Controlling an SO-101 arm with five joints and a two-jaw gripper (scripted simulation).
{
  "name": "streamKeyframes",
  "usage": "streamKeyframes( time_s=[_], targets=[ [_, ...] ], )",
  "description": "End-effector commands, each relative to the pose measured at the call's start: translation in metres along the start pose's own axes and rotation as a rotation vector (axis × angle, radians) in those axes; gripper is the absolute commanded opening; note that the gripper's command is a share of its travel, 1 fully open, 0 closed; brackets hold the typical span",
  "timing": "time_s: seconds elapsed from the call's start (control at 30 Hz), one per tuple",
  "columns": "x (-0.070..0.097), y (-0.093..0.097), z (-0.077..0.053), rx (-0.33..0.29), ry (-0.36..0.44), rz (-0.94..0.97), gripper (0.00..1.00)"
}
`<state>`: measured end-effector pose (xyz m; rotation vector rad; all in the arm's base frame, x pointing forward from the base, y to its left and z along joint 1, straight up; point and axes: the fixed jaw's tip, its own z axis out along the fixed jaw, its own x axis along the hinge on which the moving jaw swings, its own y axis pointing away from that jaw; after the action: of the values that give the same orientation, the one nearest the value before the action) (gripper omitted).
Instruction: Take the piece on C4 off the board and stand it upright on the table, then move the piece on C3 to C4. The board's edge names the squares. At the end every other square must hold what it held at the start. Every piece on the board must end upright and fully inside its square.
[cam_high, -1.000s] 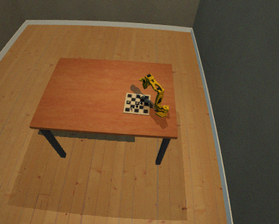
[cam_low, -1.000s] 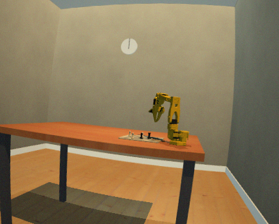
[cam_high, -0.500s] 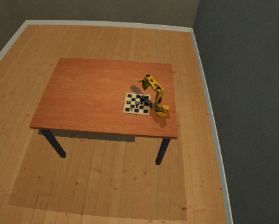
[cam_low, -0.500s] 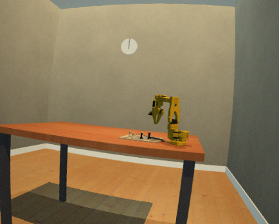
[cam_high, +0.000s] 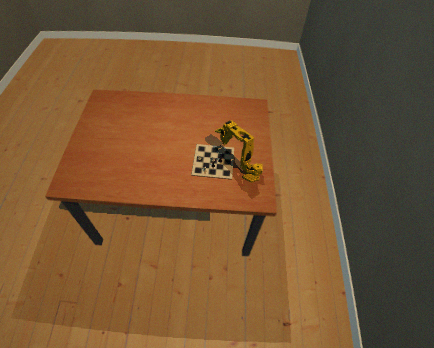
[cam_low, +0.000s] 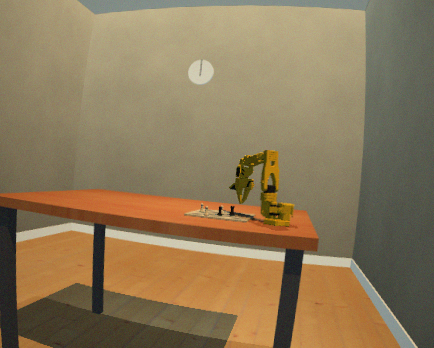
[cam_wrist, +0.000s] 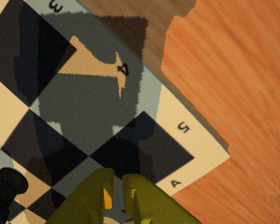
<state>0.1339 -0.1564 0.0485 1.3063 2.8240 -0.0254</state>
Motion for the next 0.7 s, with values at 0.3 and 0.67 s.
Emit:
streamKeyframes(
  time_s=[0.3, 0.67],
  targets=[
    [0.001, -0.002, 0.019, -0.001, 0.009, 0.003, 0.00],
    [0.004, -0.001, 0.022, -0.001, 0.010, 0.003, 0.00]
  ],
)
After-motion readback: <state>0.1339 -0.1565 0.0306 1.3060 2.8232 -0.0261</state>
